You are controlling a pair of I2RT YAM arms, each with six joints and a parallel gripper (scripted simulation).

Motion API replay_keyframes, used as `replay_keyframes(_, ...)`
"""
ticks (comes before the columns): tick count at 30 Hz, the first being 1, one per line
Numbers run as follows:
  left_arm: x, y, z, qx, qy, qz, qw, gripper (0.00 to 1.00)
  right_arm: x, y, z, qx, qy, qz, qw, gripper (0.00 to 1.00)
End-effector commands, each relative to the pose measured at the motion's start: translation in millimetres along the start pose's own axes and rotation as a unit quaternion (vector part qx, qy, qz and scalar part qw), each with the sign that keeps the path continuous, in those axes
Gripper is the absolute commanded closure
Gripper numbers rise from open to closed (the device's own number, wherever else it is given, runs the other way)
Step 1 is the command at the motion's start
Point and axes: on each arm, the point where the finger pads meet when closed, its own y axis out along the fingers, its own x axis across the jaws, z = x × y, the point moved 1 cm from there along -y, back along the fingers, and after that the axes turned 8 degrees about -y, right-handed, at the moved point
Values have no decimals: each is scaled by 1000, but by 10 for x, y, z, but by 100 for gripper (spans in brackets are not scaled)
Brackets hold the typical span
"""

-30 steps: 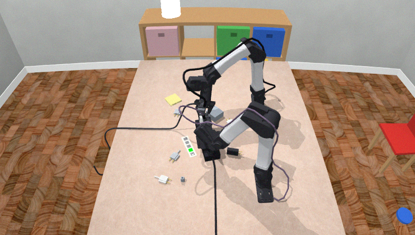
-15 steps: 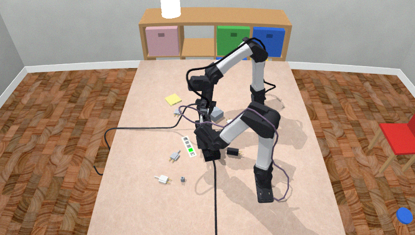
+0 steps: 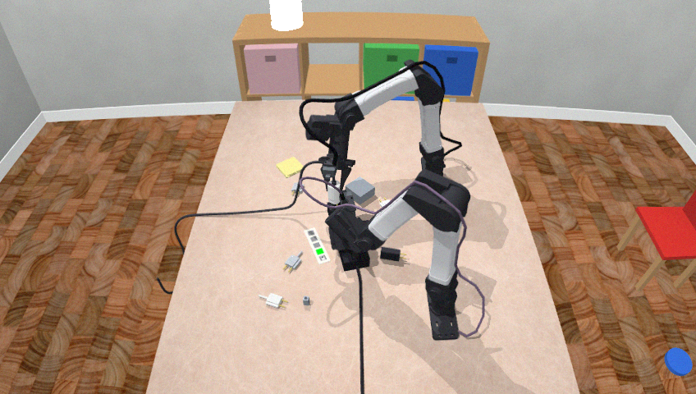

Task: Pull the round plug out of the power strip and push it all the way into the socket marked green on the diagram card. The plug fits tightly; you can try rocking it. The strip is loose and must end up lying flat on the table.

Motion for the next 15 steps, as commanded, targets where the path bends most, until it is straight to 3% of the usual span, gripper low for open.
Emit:
replay_keyframes(1, 33, 16, -42, -9, 7, -4, 1000, 27, 126, 16, -70, 14, -12, -25, 1000, 67)
replay_keyframes(4, 28, 33, 17, 2, 0, -3, 1000, 27, -39, 25, -60, 25, -21, -11, 999, 67)
replay_keyframes(15, 35, 6, -53, -9, 8, -6, 1000, 27, -57, 24, -60, 26, -22, -9, 999, 67)
